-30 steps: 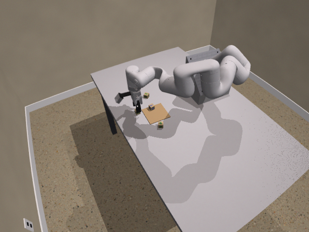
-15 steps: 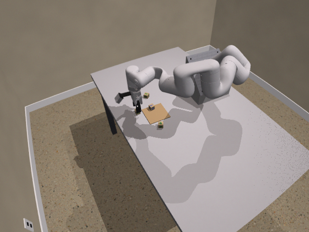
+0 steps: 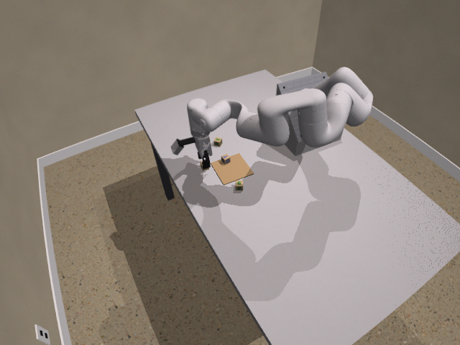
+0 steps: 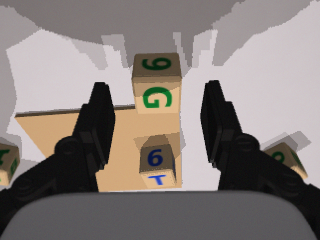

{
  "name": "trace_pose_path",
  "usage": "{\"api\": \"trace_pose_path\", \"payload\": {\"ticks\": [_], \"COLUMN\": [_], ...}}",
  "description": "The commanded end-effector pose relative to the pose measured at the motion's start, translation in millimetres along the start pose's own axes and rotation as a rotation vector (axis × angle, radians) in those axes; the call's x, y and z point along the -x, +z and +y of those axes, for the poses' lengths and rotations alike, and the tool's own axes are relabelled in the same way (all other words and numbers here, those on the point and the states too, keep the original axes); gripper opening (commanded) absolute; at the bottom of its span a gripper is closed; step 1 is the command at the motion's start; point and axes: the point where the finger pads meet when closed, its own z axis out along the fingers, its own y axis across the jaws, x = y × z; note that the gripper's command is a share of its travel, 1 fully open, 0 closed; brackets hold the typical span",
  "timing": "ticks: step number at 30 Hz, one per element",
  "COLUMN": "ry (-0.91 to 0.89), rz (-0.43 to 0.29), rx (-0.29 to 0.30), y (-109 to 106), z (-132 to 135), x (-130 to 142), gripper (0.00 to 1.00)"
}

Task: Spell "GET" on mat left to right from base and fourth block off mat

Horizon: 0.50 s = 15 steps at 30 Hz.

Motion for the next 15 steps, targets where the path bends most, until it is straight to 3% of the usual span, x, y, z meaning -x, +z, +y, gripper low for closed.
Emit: {"api": "trace_pose_path", "payload": {"ticks": [1, 15], "ry": [0.000, 0.000], "rz": [0.004, 0.004], "rx": [0.002, 0.002], "y": [3, 24], "z": [1, 1], "x": [-1, -1], "gripper": [0.64, 0.64]}}
